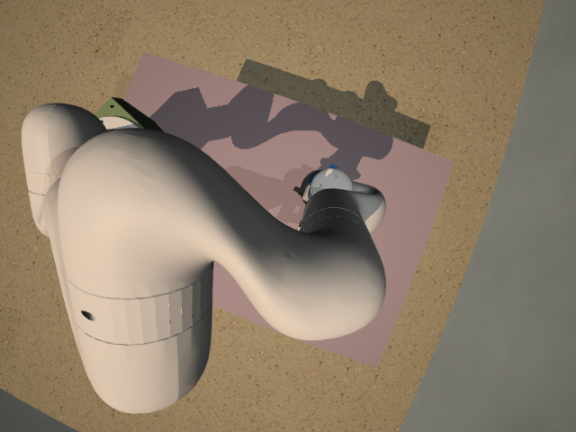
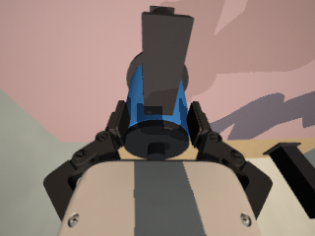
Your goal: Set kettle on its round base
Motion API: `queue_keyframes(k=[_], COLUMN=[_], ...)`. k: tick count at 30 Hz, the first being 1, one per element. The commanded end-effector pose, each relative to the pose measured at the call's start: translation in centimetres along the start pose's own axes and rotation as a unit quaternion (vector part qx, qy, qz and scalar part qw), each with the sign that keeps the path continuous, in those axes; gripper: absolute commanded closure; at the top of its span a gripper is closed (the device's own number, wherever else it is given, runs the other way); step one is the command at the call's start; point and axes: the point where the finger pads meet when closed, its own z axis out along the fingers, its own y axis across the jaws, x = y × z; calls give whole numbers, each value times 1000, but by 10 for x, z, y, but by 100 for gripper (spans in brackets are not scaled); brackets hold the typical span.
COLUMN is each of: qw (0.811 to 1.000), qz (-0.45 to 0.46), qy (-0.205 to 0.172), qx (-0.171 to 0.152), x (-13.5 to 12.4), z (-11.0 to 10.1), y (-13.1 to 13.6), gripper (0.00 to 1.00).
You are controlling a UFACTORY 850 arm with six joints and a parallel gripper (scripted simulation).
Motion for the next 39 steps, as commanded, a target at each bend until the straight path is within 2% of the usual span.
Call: queue_keyframes(k=[1, 6, 12, 14, 19, 24, 28, 39], qw=[1000, 1000, 1000, 1000, 1000, 1000, 1000, 1000], qz=[0, 0, 0, 0, 0, 0, 0, 0], qy=[0, 0, 0, 0, 0, 0, 0, 0], qx=[1, 1, 1, 1, 1, 1, 1, 1], x=[0, 0, 0, 0, 0, 0, 0, 0], z=[-6, -29, -74, -74, -117, -149, -159, -160], y=[-1, -1, -1, -1, -1, -1, -1, -1], gripper=[19, 19, 19, 19, 19, 19, 19, 19])
